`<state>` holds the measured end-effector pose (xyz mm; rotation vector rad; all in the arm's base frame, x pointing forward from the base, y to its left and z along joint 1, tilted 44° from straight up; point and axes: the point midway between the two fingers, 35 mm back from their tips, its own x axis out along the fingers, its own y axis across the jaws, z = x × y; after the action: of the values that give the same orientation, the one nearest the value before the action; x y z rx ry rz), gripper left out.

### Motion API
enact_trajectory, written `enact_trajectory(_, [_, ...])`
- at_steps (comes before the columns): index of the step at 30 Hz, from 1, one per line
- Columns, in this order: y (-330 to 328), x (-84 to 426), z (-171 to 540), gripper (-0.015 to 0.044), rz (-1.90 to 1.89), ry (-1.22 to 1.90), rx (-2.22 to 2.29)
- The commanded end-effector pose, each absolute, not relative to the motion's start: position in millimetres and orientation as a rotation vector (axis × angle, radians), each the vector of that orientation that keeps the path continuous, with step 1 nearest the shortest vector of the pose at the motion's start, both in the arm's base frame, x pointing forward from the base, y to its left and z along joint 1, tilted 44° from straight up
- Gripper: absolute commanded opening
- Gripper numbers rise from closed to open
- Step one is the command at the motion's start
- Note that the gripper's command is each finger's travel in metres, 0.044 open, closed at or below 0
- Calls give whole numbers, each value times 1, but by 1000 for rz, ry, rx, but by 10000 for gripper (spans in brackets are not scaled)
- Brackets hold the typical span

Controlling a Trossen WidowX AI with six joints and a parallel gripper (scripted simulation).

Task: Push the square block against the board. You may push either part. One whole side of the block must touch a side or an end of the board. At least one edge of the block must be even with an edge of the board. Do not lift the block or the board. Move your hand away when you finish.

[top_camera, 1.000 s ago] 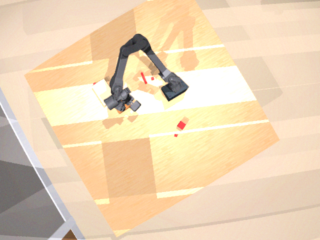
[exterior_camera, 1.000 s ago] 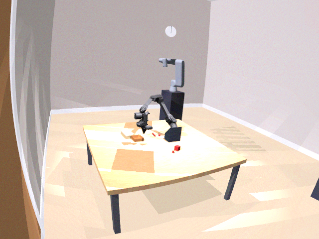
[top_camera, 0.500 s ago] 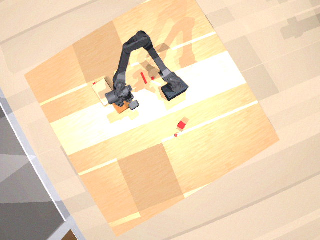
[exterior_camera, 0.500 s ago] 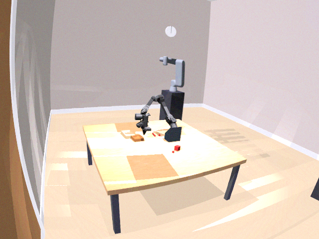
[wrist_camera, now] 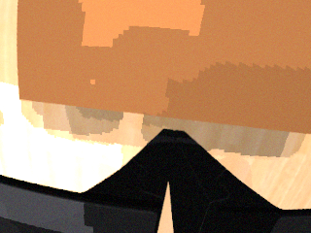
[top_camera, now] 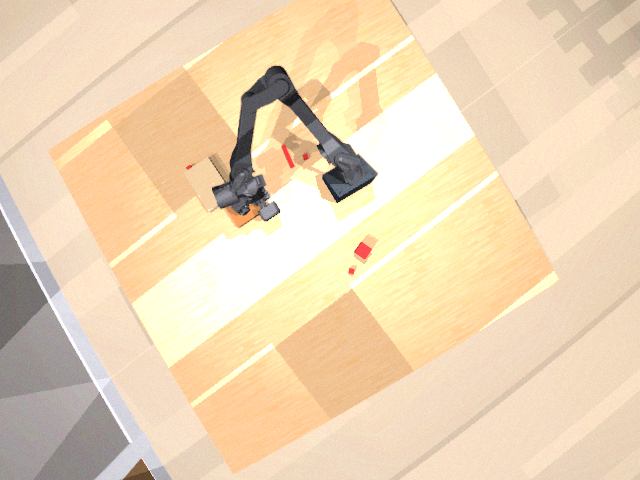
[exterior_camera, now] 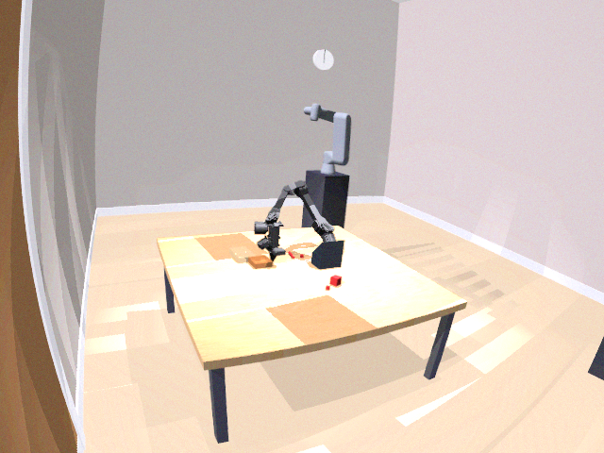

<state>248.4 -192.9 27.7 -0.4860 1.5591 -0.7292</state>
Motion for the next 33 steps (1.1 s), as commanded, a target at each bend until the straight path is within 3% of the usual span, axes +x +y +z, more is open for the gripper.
enact_trajectory(1, [-194, 254, 28, 0, -724, 1561, -488])
enact_trajectory(33, [-202, 300, 28, 0, -724, 1558, -486])
